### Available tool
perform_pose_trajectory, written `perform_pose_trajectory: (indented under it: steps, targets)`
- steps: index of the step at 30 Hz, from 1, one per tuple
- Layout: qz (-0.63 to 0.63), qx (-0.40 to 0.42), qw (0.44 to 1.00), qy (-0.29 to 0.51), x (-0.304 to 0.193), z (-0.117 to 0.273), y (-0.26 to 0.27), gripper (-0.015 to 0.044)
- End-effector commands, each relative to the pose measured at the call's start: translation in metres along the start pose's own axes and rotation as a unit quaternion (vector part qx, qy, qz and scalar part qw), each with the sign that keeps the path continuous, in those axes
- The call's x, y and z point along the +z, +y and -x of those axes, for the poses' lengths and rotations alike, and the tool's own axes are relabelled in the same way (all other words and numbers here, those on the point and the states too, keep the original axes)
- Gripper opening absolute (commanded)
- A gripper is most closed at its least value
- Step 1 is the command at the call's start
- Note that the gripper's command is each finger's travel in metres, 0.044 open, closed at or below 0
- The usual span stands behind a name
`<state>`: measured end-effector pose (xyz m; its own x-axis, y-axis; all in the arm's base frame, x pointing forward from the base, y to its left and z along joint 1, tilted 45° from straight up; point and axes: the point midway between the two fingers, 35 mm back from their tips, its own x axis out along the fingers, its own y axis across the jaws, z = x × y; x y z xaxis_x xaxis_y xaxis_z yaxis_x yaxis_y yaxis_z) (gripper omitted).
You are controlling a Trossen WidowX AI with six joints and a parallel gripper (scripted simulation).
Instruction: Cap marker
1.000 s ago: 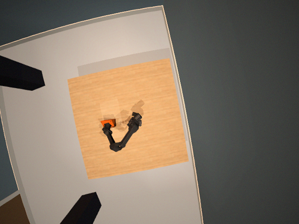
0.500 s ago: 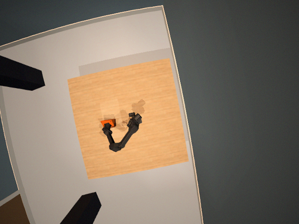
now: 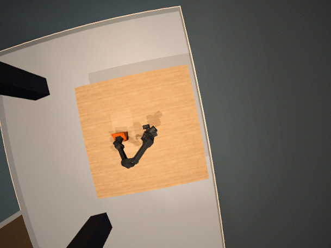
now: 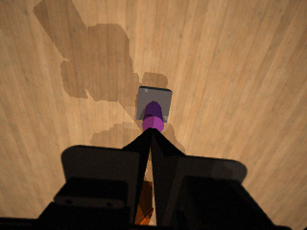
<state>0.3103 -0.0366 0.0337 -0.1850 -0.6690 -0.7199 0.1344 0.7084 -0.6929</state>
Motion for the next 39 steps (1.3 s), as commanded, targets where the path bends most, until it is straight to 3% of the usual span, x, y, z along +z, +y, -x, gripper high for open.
perform_pose_trajectory:
  steps: [1,21,32,35,39]
  targets:
    - [0.003,-0.003,1.000,0.002,-0.001,-0.009,-0.001,0.0000]
    - [0.003,-0.003,1.000,0.002,0.001,-0.034,-0.002,0.0000]
    - [-0.002,0.001,1.000,-0.007,0.004,-0.028,-0.002,0.0000]
    - [-0.002,0.003,1.000,-0.007,0.006,-0.010,-0.001,0.0000]
    - [-0.001,0.003,1.000,-0.006,0.006,0.043,0.000,0.0000]
